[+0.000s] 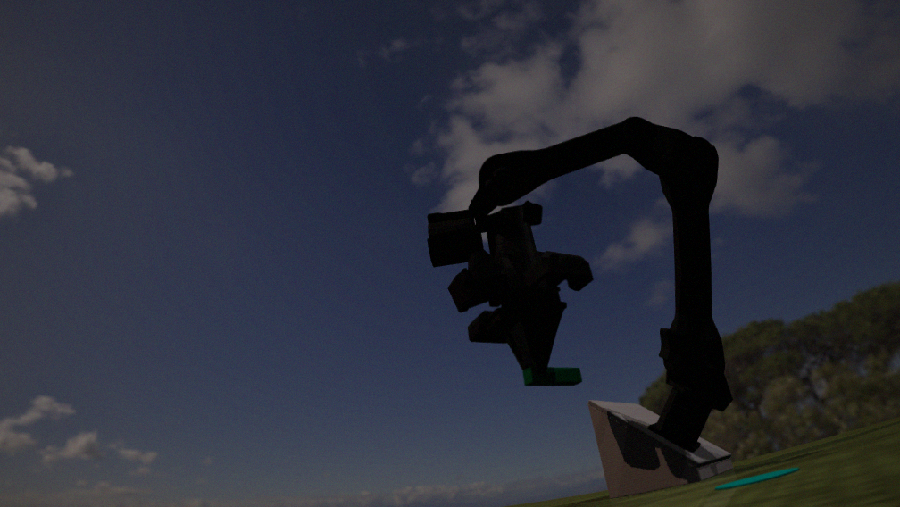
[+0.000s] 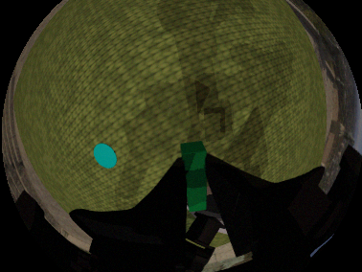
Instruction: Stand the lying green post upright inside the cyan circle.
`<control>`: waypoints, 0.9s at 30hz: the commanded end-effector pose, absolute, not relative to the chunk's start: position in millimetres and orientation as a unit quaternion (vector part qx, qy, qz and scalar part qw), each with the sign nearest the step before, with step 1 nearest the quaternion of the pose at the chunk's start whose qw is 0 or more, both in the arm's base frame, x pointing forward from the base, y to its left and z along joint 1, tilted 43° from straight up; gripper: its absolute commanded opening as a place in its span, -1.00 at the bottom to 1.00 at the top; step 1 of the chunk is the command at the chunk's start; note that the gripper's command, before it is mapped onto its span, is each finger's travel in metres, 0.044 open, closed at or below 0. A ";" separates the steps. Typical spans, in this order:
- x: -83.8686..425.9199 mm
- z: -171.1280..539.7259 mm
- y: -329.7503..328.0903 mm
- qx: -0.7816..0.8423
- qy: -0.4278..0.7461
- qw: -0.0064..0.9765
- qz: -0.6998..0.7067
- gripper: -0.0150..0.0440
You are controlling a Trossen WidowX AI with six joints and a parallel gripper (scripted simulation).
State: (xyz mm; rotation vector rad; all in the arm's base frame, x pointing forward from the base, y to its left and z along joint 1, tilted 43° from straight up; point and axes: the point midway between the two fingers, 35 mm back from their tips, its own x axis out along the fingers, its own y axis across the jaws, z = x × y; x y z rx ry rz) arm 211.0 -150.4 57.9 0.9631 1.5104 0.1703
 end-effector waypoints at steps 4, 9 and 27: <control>220.3 75.2 -138.6 0.421 0.654 0.624 0.071 -0.42; 225.9 86.5 -128.7 0.422 0.653 0.625 0.070 -0.42; 239.5 126.8 -89.0 0.428 0.650 0.624 0.073 -0.42</control>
